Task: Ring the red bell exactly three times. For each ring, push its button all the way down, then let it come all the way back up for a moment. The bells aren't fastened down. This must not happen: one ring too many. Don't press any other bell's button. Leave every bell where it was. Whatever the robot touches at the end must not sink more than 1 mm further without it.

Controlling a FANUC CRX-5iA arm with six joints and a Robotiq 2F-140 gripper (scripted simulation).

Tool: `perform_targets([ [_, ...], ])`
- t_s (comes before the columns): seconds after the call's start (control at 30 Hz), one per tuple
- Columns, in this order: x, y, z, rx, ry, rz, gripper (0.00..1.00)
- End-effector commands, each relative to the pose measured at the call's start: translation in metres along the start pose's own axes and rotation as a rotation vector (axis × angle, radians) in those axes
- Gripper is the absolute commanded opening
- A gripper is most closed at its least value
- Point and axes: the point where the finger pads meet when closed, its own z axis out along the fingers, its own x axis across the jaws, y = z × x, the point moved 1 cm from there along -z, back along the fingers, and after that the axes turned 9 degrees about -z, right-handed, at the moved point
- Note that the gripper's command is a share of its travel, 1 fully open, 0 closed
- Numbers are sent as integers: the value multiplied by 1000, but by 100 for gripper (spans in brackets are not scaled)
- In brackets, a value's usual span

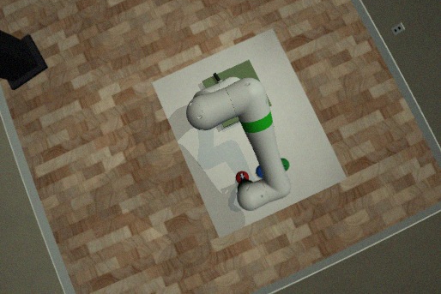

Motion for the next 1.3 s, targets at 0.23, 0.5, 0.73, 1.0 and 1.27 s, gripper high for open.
perform_targets([
  [0.23, 0, 0, -4, 0, 0, 0, 0],
  [0.5, 0, 0, -5, 0, 0, 0, 0],
  [0.73, 0, 0, -5, 0, 0, 0, 0],
  [1.0, 0, 0, -5, 0, 0, 0, 0],
  [1.27, 0, 0, -5, 0, 0, 0, 0],
])
